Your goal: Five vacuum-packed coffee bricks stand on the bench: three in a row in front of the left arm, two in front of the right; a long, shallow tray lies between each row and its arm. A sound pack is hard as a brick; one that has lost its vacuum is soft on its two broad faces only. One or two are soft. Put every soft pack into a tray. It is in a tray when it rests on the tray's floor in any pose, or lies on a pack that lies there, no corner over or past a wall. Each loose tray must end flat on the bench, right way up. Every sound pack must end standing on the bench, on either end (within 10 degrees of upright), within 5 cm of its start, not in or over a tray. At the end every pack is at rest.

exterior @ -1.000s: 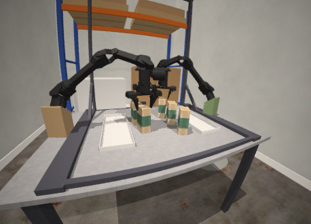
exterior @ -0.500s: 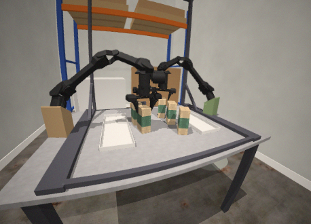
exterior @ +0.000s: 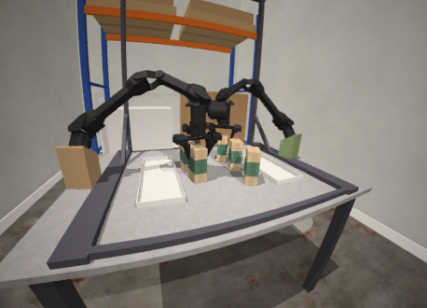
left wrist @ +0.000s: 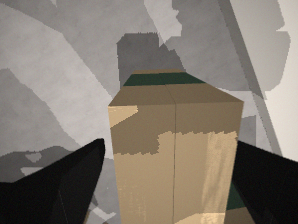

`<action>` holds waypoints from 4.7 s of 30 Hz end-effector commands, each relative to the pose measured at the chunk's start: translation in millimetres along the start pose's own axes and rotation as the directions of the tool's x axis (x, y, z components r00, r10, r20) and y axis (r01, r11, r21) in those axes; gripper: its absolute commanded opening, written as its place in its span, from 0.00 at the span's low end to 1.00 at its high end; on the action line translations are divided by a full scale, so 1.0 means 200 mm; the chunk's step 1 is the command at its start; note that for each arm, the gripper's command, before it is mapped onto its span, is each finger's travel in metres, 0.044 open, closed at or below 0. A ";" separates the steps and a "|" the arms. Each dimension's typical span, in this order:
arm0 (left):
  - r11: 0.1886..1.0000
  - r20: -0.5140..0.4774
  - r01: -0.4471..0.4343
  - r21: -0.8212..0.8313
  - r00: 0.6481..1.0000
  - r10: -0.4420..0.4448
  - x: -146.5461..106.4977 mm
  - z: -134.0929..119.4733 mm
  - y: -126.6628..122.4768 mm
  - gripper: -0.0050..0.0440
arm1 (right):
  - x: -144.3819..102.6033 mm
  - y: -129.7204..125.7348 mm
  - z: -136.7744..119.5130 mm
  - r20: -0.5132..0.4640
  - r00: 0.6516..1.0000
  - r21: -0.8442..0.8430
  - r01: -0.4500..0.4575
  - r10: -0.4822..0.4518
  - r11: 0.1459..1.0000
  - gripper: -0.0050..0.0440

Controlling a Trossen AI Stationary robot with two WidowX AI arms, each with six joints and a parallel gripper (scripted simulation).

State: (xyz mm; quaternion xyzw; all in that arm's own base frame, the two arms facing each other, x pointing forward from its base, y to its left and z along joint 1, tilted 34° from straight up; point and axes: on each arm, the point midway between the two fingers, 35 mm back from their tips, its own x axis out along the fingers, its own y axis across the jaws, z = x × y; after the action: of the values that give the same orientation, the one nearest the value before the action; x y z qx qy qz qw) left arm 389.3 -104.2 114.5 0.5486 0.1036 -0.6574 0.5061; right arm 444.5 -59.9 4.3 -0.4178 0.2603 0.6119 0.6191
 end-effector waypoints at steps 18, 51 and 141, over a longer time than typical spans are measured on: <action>1.000 -0.010 -0.007 0.004 1.000 0.007 0.09 0.01 0.01 0.87 | 0.04 -0.02 0.02 -0.002 1.000 -0.006 0.012 -0.012 1.000 0.85; 1.000 -0.010 -0.007 0.004 1.000 0.007 0.09 0.01 0.01 0.36 | 0.04 -0.02 0.02 -0.002 1.000 -0.006 0.012 -0.012 1.000 0.34; 1.000 -0.010 -0.001 0.002 1.000 0.001 -0.31 0.26 -0.47 0.87 | -0.23 0.31 0.06 -0.003 1.000 -0.004 0.008 -0.008 1.000 0.34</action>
State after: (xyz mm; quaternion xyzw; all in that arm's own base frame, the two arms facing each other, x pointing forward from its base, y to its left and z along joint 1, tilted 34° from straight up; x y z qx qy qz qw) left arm 290.6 -64.6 142.0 0.5433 0.1149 -0.6639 0.5009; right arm 380.7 -75.3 25.1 -0.4026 0.2635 0.6223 0.6175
